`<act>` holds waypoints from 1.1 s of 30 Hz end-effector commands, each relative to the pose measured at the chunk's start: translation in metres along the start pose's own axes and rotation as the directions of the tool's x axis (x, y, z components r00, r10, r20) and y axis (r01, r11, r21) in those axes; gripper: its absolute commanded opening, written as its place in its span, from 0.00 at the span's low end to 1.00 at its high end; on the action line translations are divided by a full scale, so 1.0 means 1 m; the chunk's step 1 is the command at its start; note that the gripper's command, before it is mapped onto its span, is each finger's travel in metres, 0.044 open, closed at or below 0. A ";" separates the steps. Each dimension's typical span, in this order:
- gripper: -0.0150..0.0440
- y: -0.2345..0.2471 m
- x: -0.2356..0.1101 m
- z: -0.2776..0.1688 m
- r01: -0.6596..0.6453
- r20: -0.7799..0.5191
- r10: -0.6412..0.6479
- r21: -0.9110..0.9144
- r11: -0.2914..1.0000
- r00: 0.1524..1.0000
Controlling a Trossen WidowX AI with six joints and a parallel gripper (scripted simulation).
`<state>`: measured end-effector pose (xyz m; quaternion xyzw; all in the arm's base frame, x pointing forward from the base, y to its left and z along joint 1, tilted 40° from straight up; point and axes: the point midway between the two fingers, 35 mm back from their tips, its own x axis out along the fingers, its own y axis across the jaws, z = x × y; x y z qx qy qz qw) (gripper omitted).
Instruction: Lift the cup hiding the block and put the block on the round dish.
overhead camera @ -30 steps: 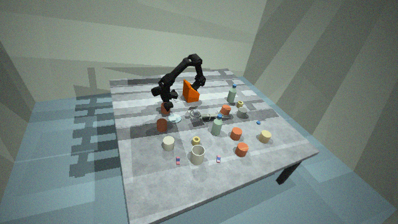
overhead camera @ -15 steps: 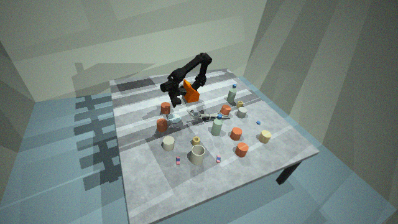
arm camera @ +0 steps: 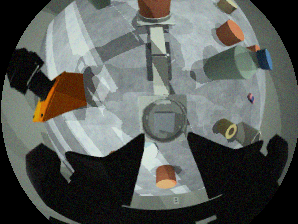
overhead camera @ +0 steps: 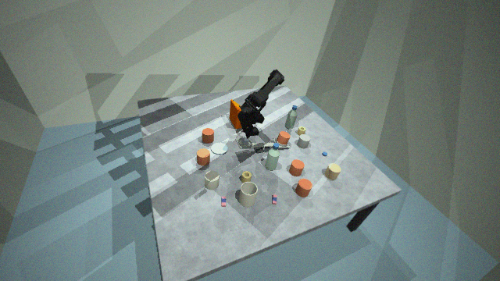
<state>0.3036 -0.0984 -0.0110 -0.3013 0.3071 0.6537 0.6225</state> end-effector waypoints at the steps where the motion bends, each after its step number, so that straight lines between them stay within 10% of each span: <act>1: 0.69 0.000 0.003 0.001 0.007 0.008 -0.007 0.013 1.000 1.000; 33: 0.61 -0.001 0.051 0.002 0.008 0.009 -0.008 0.012 1.000 1.000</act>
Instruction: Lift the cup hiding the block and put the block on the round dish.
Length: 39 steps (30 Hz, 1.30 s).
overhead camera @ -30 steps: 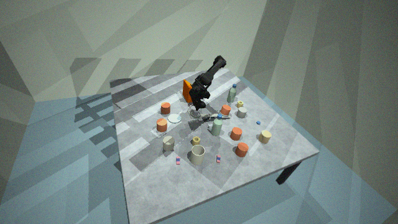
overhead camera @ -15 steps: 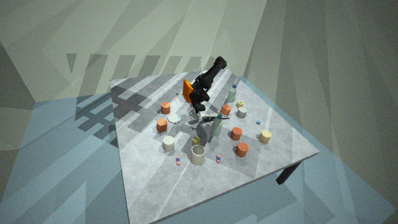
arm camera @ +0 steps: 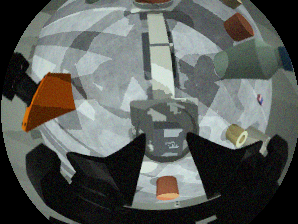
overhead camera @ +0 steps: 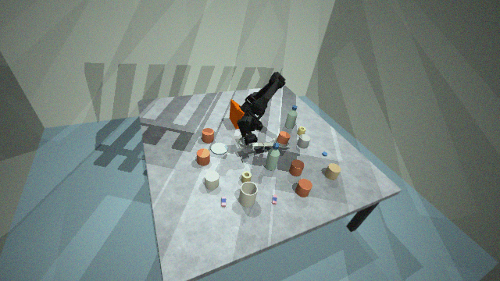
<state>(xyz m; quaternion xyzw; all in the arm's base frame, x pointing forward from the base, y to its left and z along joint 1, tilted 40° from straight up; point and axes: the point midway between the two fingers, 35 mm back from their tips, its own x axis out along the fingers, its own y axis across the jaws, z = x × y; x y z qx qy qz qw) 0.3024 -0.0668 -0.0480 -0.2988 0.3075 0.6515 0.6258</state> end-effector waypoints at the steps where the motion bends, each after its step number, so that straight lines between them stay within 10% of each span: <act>1: 0.56 0.000 0.002 0.001 0.002 0.006 -0.002 0.005 1.000 1.000; 13: 0.25 -0.001 -0.006 0.000 0.003 0.005 -0.003 0.005 1.000 1.000; 29: 0.25 0.001 -0.092 0.000 0.001 0.003 -0.001 0.006 1.000 1.000; 39: 0.25 0.012 -0.064 -0.051 0.002 -0.002 -0.002 0.007 1.000 1.000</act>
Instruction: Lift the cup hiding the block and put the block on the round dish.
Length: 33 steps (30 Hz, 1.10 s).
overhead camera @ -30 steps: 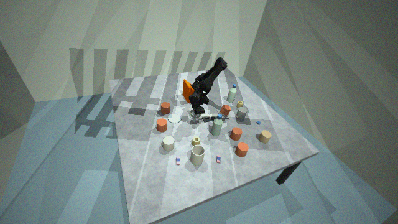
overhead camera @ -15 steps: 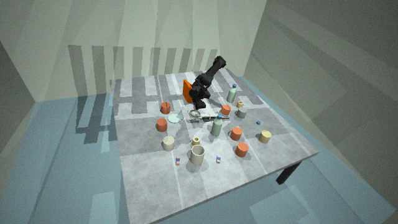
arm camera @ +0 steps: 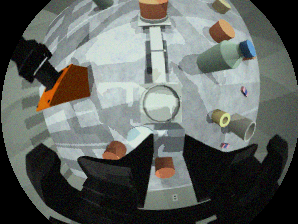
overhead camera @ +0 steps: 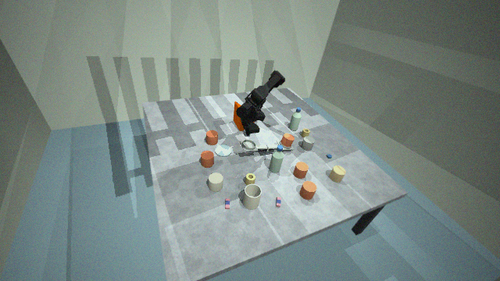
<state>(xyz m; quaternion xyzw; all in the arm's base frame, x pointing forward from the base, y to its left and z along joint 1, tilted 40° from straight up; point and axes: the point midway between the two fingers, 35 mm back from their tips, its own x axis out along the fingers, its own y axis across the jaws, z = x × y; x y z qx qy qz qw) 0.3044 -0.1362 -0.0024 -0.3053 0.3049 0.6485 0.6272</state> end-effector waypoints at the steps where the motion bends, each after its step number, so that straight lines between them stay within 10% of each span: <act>1: 0.25 0.015 0.020 -0.035 -0.009 0.003 0.009 0.016 1.000 1.000; 12: 0.25 0.058 0.085 -0.112 -0.010 0.002 0.010 0.015 1.000 1.000; 33: 0.25 0.059 0.133 -0.113 -0.009 0.003 0.009 0.015 1.000 1.000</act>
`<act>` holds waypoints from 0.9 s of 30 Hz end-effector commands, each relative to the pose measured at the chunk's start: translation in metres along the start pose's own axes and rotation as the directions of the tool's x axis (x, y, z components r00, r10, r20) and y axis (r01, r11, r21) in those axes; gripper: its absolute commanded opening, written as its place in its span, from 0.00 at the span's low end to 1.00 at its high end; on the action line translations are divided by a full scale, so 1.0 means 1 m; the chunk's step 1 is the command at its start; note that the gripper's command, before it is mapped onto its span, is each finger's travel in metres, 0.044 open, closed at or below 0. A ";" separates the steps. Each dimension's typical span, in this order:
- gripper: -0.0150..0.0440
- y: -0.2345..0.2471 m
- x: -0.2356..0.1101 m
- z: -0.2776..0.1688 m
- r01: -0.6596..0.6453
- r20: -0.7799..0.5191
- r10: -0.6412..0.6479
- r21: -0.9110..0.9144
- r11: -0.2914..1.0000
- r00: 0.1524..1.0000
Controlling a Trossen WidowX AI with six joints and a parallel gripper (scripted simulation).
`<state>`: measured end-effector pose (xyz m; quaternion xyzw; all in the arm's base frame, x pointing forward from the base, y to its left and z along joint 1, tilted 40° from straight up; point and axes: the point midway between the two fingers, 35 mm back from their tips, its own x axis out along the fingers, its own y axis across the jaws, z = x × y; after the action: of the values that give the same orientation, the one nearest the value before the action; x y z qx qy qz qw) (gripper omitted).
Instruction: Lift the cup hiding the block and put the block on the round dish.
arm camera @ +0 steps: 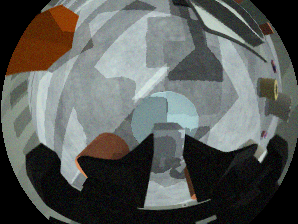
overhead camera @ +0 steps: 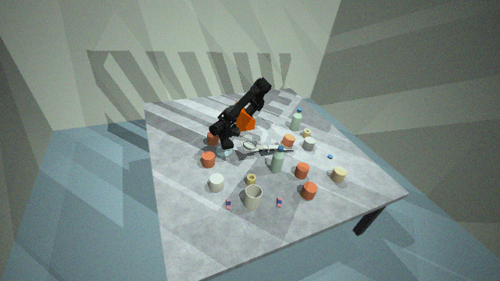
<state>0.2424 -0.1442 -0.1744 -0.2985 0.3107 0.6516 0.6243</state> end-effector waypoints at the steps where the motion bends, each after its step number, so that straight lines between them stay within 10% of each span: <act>1: 0.25 -0.001 0.004 0.001 0.006 0.002 -0.006 0.002 1.000 1.000; 10: 0.25 -0.001 0.018 0.001 0.007 0.002 -0.007 0.002 1.000 1.000; 27: 1.00 -0.002 0.000 0.000 0.003 -0.002 -0.003 0.000 1.000 1.000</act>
<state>0.2424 -0.1358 -0.1837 -0.2974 0.3110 0.6518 0.6245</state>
